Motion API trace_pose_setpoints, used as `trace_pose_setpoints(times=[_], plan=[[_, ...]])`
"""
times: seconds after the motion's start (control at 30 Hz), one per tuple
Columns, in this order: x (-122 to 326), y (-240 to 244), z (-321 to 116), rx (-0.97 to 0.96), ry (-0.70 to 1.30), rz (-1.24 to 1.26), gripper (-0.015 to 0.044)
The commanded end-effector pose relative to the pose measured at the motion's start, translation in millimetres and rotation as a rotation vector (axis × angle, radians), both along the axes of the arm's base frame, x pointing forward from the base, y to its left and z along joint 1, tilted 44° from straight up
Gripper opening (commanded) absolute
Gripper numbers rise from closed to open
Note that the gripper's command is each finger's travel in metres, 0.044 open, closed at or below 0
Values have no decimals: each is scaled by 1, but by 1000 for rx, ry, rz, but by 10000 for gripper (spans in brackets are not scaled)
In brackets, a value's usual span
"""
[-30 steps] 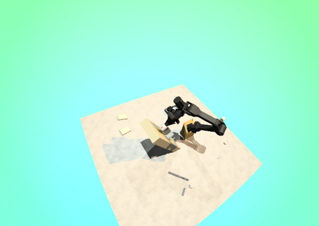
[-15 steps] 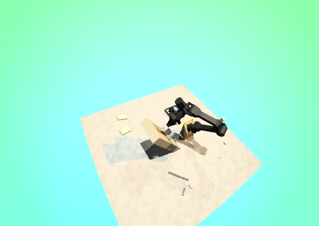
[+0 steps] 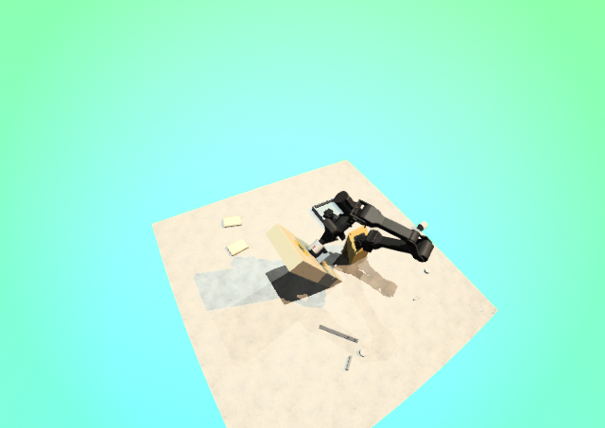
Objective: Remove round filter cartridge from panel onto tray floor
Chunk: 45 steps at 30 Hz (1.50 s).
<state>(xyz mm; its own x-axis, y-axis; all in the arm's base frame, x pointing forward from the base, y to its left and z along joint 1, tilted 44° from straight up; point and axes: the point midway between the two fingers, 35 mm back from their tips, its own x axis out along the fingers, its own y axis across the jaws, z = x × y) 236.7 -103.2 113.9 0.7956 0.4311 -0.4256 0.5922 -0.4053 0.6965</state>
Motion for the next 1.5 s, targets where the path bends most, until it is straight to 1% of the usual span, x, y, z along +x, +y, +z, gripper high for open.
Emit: trace_pose_setpoints(times=[0.0,0.07,0.6,0.83,0.97,1.07,1.27,1.4,1.47], plan=[[1,-1,1,-2,-1,0,53],[1,-1,1,-2,-1,0,99],[-2,2,-1,-12,-15,1,99],[32,-38,43,-12,-16,1,99],[36,-42,48,-12,-16,1,99],[36,-51,57,-16,-16,2,178],[32,-86,94,-26,-21,3,336],[31,-89,98,-27,-22,2,440],[31,-87,94,-69,-32,33,387]])
